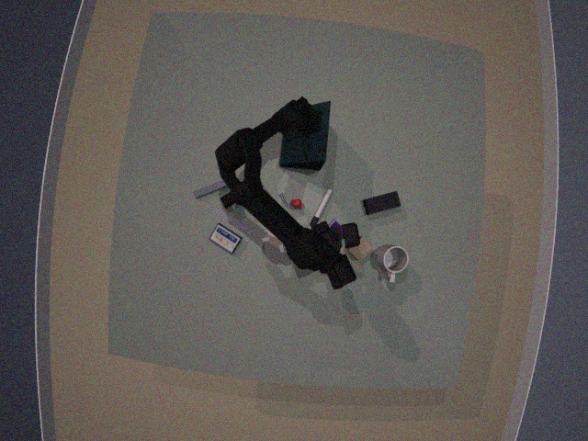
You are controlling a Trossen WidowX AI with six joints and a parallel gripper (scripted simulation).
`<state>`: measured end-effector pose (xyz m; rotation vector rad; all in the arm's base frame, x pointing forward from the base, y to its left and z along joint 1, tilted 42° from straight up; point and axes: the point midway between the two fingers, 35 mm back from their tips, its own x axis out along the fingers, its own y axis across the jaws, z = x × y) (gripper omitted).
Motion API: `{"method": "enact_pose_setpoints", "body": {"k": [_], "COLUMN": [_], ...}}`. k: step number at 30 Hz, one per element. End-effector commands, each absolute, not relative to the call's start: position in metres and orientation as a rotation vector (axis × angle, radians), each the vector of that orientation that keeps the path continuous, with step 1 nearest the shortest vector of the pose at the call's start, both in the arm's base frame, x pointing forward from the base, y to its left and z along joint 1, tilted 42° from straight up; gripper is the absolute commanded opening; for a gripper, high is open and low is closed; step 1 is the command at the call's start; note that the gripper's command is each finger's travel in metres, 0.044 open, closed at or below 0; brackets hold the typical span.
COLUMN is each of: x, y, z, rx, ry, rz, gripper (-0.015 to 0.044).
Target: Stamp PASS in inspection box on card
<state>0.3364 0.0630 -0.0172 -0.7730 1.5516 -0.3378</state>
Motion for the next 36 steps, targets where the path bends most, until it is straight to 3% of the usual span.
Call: {"method": "enact_pose_setpoints", "body": {"k": [1,23,36], "x": [0.337,0.330,0.330], "y": [0.049,-0.020,-0.025], "z": [-0.005,0.054,0.051], "rx": [-0.845,-1.262,-1.273], "ry": [1.579,1.692,1.694], "rz": [-0.272,0.156,0.171], "gripper": [0.0000,0.0000,0.0000]}}
